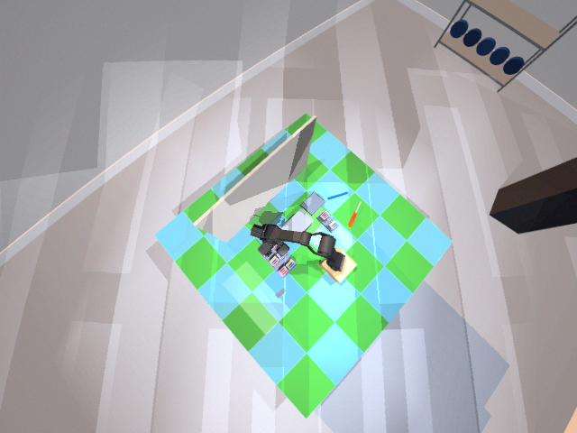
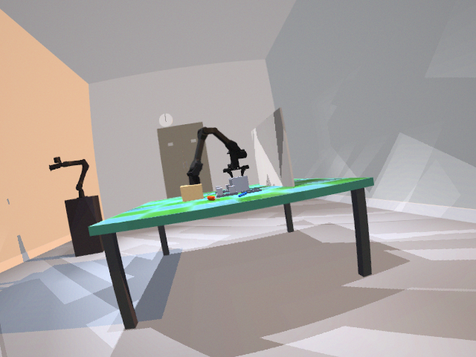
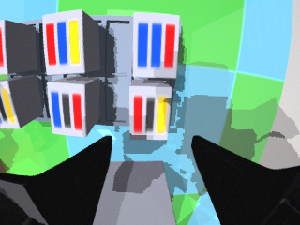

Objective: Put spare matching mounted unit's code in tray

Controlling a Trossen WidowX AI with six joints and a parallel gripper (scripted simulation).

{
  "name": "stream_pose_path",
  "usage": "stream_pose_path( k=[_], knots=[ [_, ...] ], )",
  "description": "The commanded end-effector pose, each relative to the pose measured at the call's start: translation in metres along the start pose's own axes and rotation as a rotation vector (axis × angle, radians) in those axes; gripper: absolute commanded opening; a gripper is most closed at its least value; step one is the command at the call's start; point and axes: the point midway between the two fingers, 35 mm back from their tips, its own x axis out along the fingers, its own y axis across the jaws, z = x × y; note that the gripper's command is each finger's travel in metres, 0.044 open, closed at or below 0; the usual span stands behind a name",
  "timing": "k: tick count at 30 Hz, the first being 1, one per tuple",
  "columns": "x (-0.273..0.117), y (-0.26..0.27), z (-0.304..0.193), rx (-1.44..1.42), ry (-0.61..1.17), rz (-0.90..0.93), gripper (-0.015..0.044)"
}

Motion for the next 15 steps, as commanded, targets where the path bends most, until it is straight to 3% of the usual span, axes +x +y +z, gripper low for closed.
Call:
stream_pose_path(
  k=[1,15],
  knots=[
    [0.009,0.001,-0.002,-0.003,0.009,0.005,0.0300],
    [0.032,0.001,-0.003,-0.003,0.009,0.005,0.0300]
  ],
)
